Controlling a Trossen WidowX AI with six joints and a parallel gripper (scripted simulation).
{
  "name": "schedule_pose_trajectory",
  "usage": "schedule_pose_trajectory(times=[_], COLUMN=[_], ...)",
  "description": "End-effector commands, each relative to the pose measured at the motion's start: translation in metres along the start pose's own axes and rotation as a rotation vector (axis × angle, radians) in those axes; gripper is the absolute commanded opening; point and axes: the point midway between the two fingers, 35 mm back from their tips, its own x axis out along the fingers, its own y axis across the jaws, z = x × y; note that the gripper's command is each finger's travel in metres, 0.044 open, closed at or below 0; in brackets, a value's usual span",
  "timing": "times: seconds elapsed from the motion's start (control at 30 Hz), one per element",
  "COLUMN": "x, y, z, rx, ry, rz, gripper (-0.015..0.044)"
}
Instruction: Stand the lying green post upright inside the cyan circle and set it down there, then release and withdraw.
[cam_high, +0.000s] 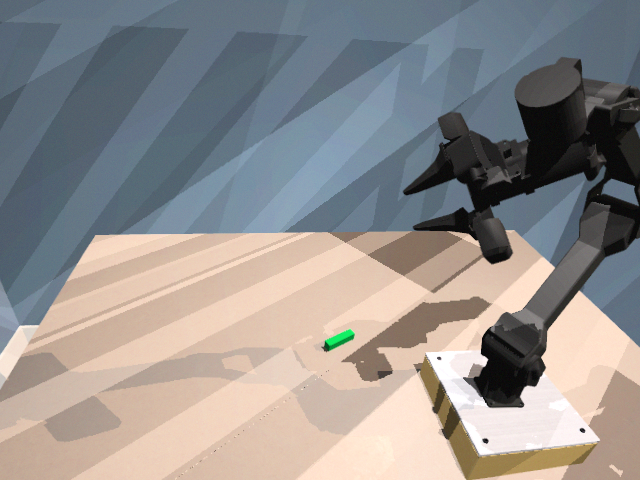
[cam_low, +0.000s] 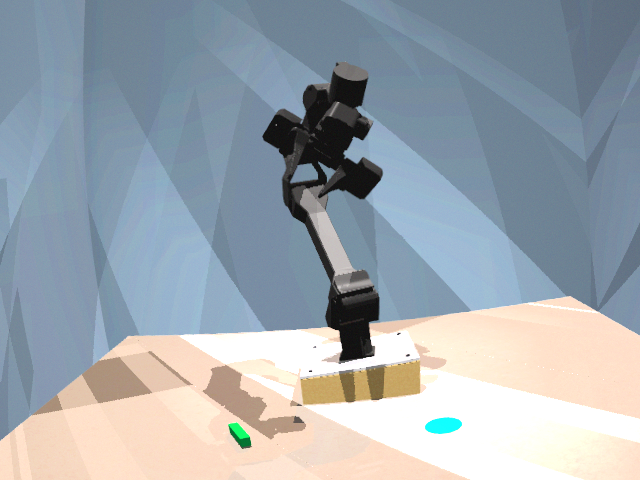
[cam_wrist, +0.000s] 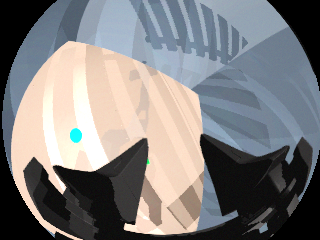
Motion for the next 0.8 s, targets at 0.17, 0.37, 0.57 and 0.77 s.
schedule_pose_trajectory(times=[0.17,0.37,0.57,0.77], x=[0.081,0.141,0.193,0.233], y=[0.011,0.013,0.014,0.019], z=[-0.009,-0.04,-0.09,-0.15], rx=[-0.145,-0.179,-0.154,-0.075], ry=[0.289,0.457,0.574,0.627], rz=[0.14,0.299,0.491,0.687], gripper=[0.0233,0.0233,0.0233,0.0233])
